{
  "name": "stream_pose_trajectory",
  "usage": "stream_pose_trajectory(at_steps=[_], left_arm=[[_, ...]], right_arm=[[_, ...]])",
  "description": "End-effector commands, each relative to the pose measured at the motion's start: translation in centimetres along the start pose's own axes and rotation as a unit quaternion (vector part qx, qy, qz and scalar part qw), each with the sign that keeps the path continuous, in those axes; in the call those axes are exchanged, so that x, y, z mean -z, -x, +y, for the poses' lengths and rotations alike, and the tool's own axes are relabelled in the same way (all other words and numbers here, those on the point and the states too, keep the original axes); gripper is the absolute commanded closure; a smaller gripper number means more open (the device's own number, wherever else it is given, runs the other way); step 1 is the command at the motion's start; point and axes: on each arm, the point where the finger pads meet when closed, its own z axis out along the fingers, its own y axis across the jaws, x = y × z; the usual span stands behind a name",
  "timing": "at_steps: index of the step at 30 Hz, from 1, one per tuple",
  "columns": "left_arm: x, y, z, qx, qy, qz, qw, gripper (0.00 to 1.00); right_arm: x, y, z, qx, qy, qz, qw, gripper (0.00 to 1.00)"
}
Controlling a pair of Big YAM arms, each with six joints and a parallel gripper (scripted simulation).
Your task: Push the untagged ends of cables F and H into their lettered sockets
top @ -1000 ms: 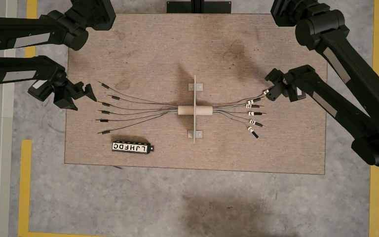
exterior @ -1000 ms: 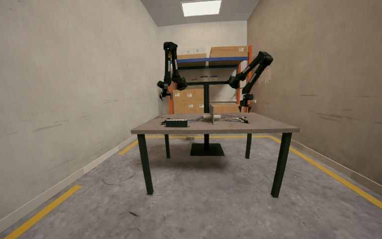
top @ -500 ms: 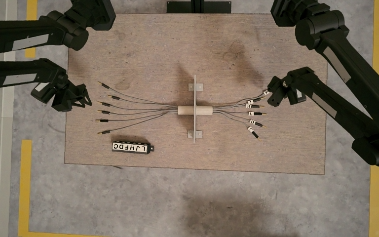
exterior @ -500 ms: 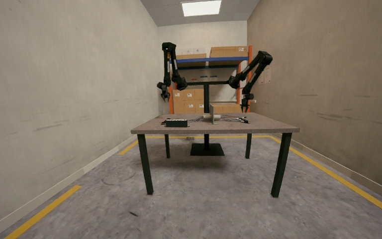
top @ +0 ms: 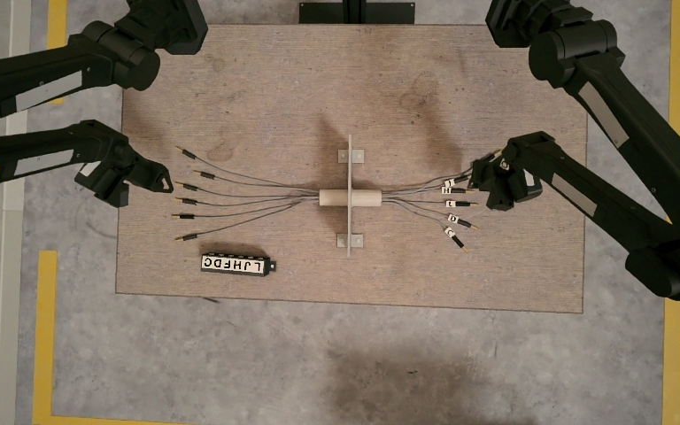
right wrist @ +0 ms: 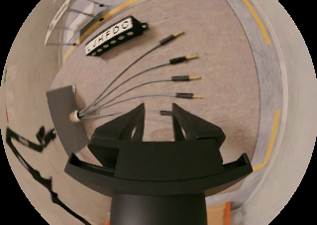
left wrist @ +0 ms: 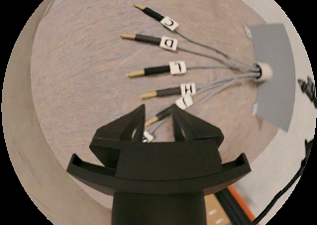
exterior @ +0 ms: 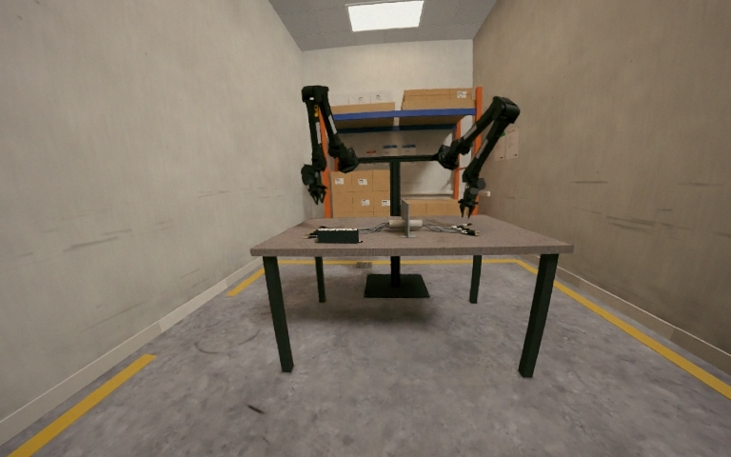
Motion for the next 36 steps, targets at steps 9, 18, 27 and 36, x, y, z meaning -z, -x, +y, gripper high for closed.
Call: stream_pose_trajectory(at_steps=[9,18,27,36], left_arm=[[-1.6,2.8,-1.0,0.226,0.008,-0.010,0.974,0.65],[-2.5,2.7,-1.1,0.394,0.058,0.014,0.917,0.65],[-3.1,2.5,-1.3,0.512,0.105,0.023,0.852,0.65],[-3.8,3.0,-3.4,0.666,0.128,0.027,0.734,0.65]], right_arm=[[-3.6,-2.7,-0.3,-0.258,-0.037,0.040,0.965,0.65],[-6.3,-5.0,-0.8,-0.423,-0.091,0.055,0.900,0.65],[-8.2,-7.1,-1.0,-0.530,-0.137,0.055,0.835,0.65],[-10.3,-9.8,-1.1,-0.644,-0.194,0.035,0.740,0.65]])
